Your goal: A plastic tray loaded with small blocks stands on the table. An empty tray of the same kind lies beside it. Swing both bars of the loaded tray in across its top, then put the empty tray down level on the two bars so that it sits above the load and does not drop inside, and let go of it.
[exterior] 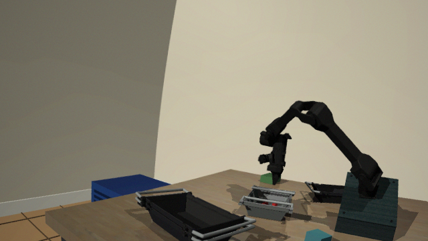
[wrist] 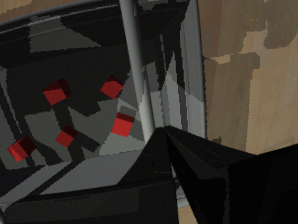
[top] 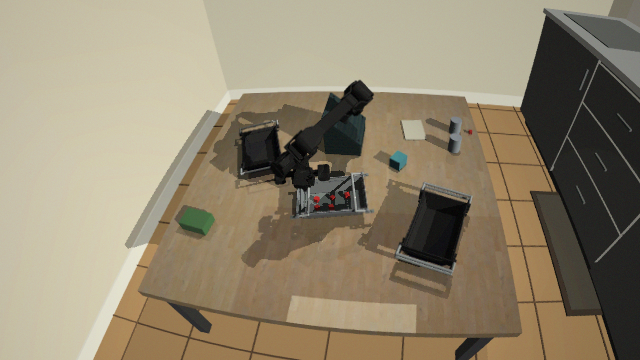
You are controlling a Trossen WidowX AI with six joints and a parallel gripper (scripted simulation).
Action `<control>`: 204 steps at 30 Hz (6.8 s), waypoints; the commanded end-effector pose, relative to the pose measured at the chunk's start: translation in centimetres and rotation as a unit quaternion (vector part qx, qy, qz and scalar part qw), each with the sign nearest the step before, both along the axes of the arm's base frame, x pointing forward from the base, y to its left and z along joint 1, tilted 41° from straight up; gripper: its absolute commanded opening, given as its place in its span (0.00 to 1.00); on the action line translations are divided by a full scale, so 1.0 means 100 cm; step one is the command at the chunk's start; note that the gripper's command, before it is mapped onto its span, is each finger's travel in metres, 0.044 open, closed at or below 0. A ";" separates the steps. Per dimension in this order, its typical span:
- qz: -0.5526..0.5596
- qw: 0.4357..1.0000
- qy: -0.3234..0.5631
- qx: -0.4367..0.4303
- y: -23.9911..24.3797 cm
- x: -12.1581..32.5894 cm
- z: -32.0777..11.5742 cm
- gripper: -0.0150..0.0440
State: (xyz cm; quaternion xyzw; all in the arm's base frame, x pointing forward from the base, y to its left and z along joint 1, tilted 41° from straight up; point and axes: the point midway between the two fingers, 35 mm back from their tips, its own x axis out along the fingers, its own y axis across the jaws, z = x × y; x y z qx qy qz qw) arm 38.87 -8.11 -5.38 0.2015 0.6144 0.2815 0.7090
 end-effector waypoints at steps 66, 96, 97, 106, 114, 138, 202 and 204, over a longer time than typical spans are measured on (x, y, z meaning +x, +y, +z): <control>-0.046 0.999 0.019 0.001 -0.085 -0.009 0.096 1.00; 0.073 0.996 -0.051 -0.017 -0.131 -0.318 -0.127 1.00; 0.073 0.996 -0.051 -0.017 -0.131 -0.318 -0.127 1.00; 0.073 0.996 -0.051 -0.017 -0.119 -0.315 -0.145 1.00; 0.073 0.996 -0.051 -0.017 -0.093 -0.311 -0.177 1.00; 0.073 0.996 -0.052 -0.017 -0.077 -0.310 -0.192 0.64; 0.073 0.996 -0.051 -0.018 -0.168 -0.314 -0.118 0.25; 0.073 0.996 -0.051 -0.019 -0.176 -0.313 -0.114 0.25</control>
